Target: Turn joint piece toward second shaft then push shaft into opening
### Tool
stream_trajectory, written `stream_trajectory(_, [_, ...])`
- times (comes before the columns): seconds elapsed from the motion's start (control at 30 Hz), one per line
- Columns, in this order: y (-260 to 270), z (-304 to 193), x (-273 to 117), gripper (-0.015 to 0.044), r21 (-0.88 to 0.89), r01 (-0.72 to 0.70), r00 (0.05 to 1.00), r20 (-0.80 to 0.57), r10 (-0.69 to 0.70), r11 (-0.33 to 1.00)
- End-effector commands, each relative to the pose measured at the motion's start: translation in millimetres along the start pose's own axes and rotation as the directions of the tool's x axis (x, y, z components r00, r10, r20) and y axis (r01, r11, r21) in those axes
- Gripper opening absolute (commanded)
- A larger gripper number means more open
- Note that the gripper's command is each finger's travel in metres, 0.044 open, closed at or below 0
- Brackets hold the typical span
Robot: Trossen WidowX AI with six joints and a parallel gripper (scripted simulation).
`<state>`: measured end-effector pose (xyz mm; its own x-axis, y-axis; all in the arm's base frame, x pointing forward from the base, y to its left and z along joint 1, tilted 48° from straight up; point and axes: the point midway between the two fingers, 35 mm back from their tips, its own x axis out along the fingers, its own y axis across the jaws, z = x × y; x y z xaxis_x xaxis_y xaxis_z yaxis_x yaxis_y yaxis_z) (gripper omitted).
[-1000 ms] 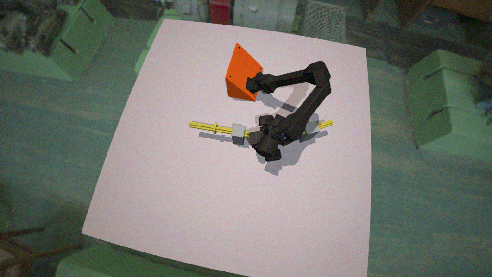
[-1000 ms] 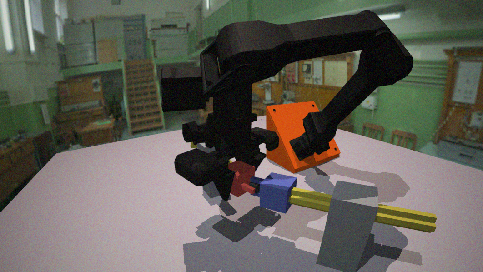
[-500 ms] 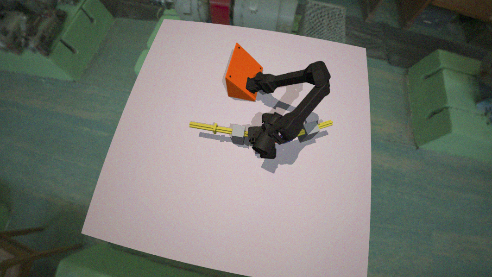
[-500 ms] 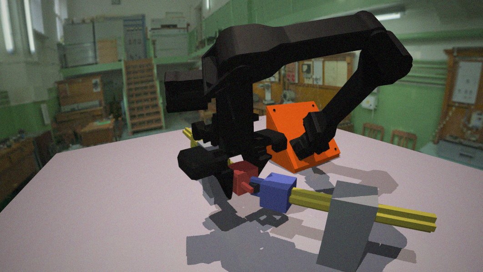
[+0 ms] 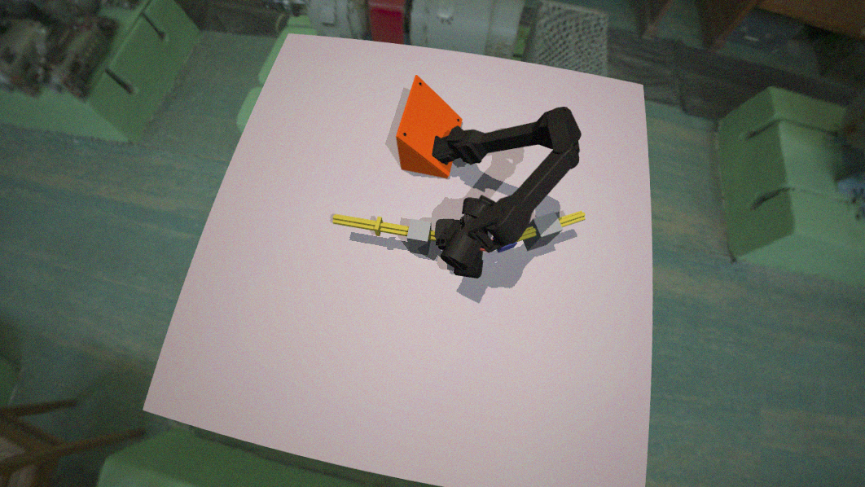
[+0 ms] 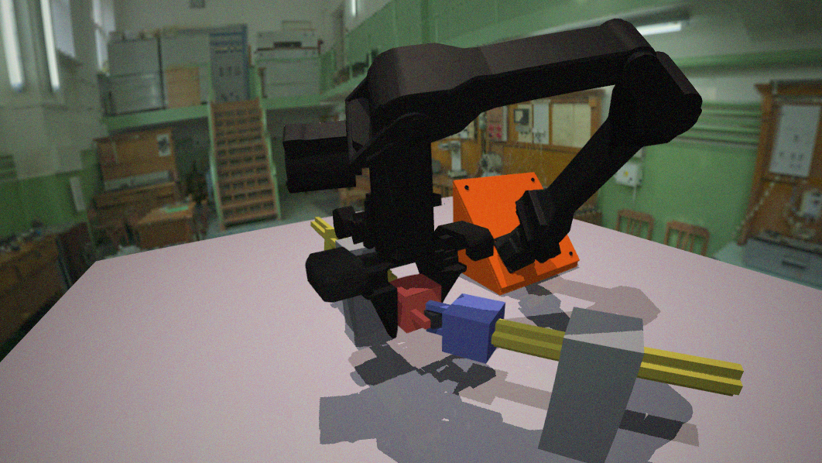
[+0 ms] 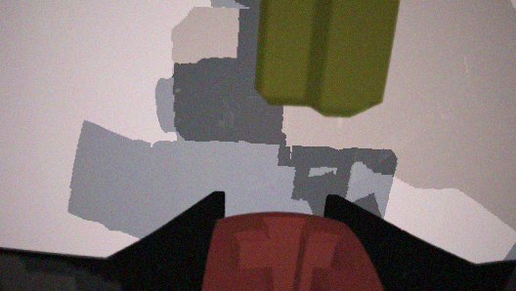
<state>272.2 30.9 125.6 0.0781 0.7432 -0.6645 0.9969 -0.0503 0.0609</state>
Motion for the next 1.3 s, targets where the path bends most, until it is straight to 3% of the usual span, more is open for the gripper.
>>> stream_trajectory(0.0, [-0.9,0.0,0.2,0.0000,0.018,0.000,1.000,-0.005,0.000,1.000])
stream_trajectory(0.83, [-0.3,0.0,0.2,0.0000,0.006,-0.001,1.000,-0.003,0.001,1.000])
stream_trajectory(1.0, [-0.3,0.0,0.2,0.0131,0.006,-0.001,1.000,-0.003,0.001,1.000])
stream_trajectory(1.1, [-0.3,0.0,0.2,0.0147,0.006,-0.001,1.000,-0.003,0.001,1.000])
stream_trajectory(1.27, [-0.3,0.0,0.2,0.0278,0.006,-0.001,1.000,-0.003,0.001,1.000])
